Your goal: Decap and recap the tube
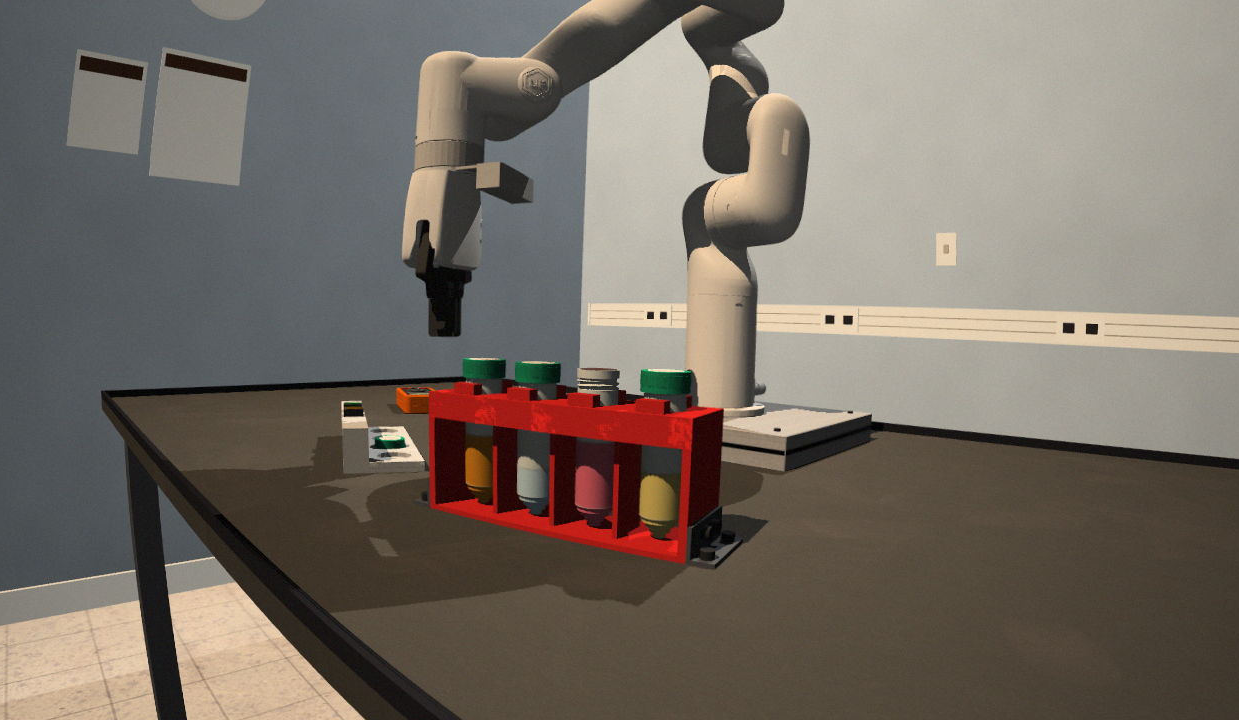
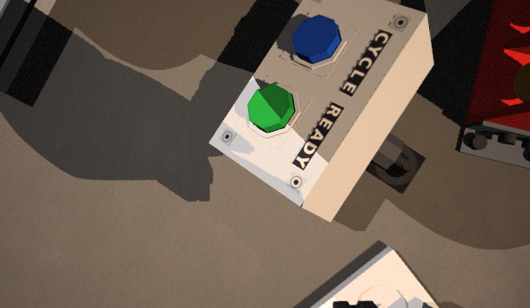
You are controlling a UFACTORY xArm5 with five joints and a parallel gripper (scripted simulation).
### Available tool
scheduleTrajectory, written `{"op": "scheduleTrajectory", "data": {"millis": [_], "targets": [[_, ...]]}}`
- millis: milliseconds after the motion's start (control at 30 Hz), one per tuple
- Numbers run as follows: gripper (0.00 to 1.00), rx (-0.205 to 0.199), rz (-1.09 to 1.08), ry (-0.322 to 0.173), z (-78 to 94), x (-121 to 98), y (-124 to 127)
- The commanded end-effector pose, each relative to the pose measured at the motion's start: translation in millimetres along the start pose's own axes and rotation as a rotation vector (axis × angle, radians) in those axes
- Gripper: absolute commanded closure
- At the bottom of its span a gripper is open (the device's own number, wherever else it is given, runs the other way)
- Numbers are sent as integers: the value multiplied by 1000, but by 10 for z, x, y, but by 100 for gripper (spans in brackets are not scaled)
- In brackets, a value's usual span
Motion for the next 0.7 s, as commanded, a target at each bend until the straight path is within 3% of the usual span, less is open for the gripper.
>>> {"op": "scheduleTrajectory", "data": {"millis": [0, 67, 267, 567, 667], "targets": [[100, -19, 279, -12, 47, 247, -3], [100, -19, 279, -12, 47, 247, -3], [100, -22, 594, -9, 157, 626, -16], [100, -22, 594, -9, 329, 1220, -36], [100, -22, 594, -9, 352, 1300, -38]]}}
Point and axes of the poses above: the point where the finger pads meet when closed, its own z axis out along the fingers, its own y axis across the jaws, x = y × z, the point moved 5 cm from there along -z, back along the fingers
